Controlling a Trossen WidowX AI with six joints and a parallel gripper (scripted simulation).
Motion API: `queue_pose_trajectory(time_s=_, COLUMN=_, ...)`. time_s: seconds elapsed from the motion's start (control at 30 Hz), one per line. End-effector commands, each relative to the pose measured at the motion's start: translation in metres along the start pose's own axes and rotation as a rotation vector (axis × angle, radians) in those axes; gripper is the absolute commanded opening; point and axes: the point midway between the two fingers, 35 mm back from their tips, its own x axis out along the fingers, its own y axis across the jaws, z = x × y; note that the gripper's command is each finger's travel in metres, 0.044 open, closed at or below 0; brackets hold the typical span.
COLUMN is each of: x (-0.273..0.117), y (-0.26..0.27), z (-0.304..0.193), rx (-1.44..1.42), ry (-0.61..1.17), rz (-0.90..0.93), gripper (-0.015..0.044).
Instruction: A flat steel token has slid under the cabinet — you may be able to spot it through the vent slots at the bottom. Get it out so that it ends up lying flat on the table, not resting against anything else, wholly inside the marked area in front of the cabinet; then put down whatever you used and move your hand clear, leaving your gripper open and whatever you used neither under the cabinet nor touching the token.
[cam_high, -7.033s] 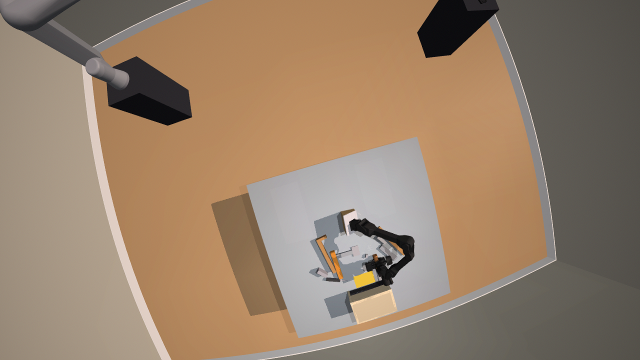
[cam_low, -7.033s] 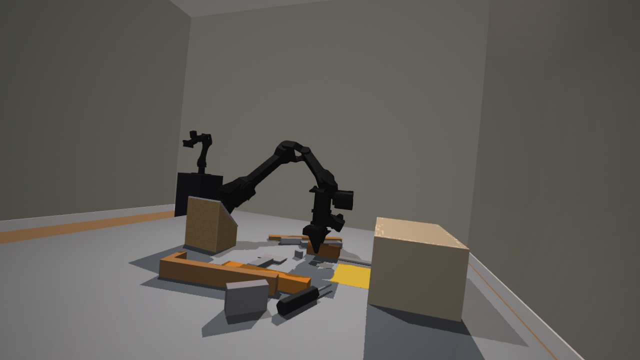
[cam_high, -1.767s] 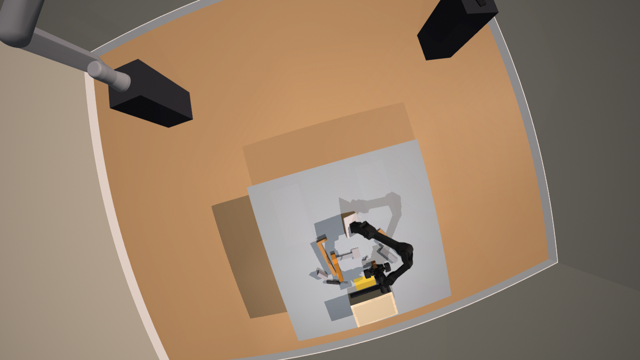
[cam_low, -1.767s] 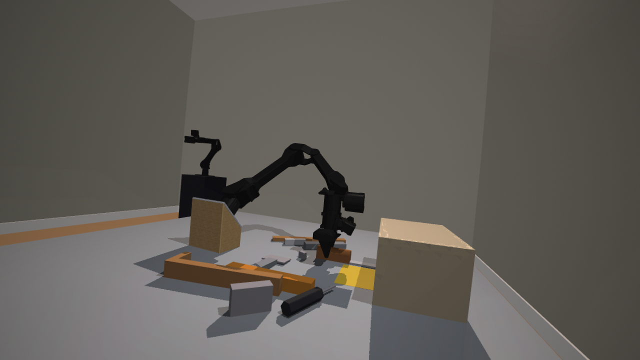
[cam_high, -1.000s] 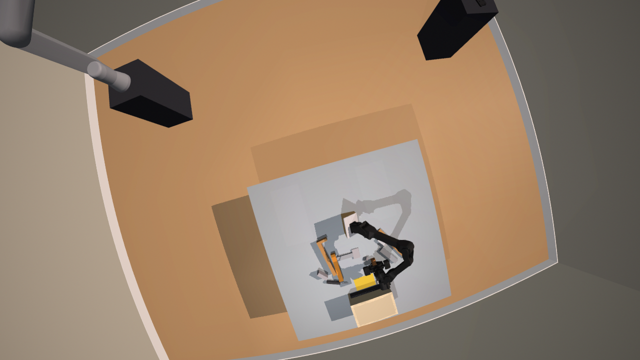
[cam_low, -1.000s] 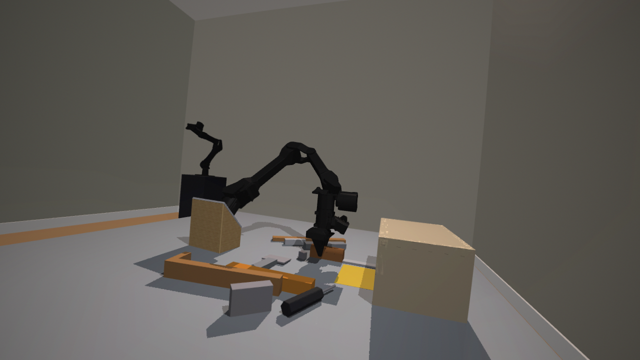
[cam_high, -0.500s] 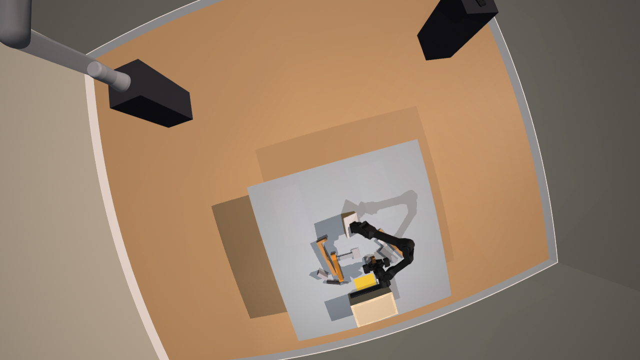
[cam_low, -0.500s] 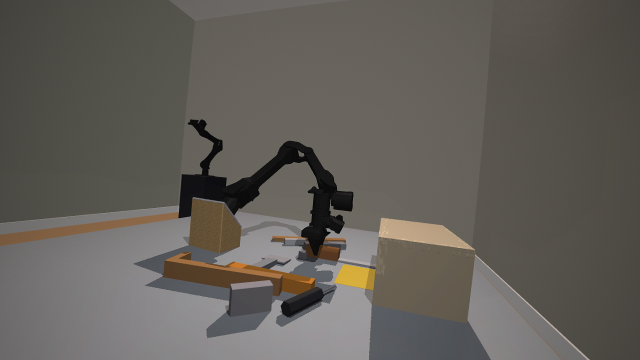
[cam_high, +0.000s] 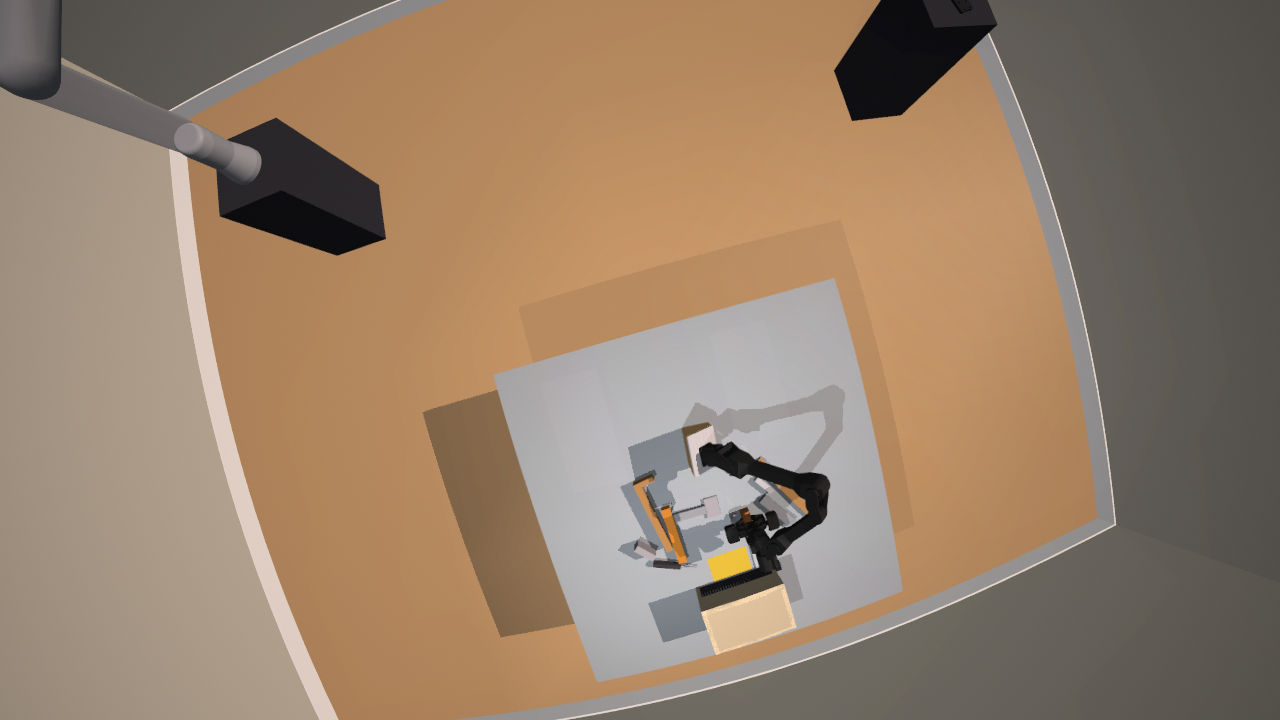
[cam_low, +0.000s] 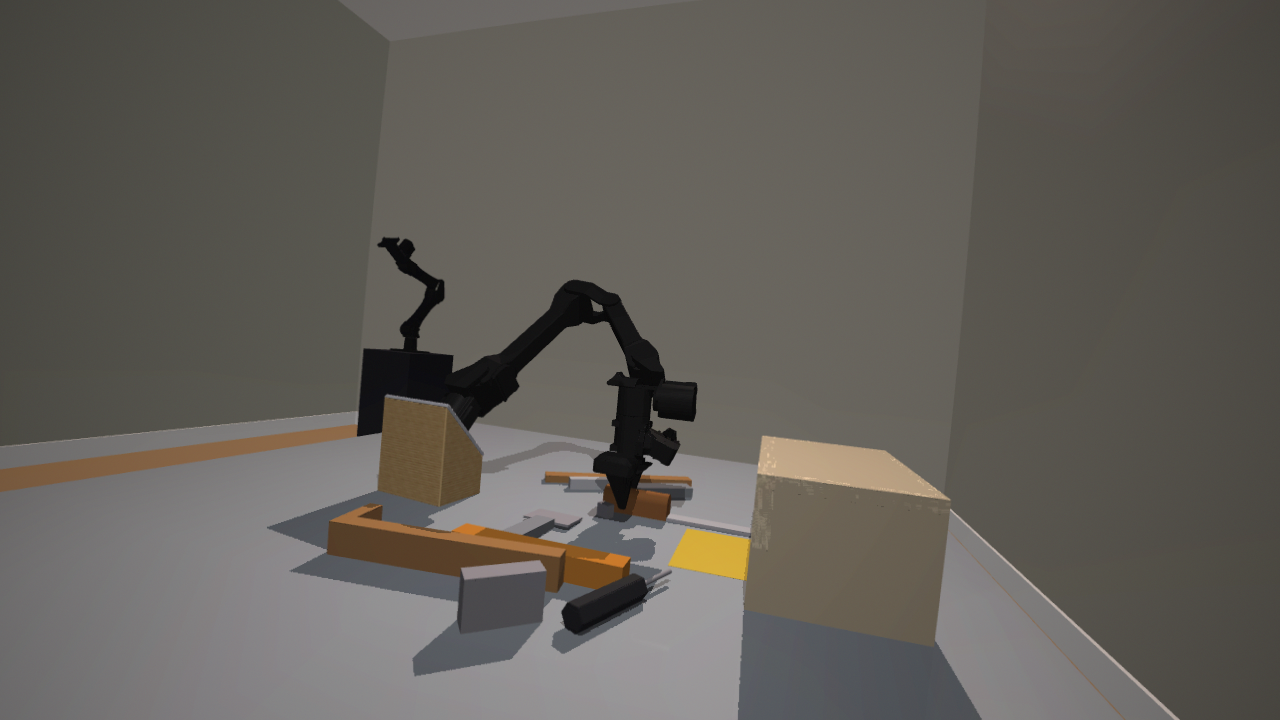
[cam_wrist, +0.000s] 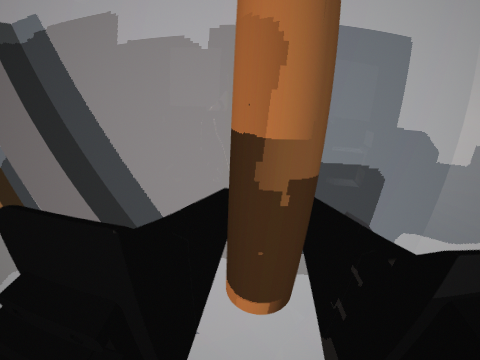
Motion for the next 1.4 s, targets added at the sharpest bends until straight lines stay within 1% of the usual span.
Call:
queue_pose_trajectory(time_s=0.0, x=0.001, y=-0.001, z=-0.006, rx=0.008, ry=0.003, rz=-0.001, gripper=0.0000)
queue_pose_trajectory(time_s=1.37, x=0.001, y=0.003, z=-0.053, rx=0.010, ry=0.005, rz=-0.001, gripper=0.0000)
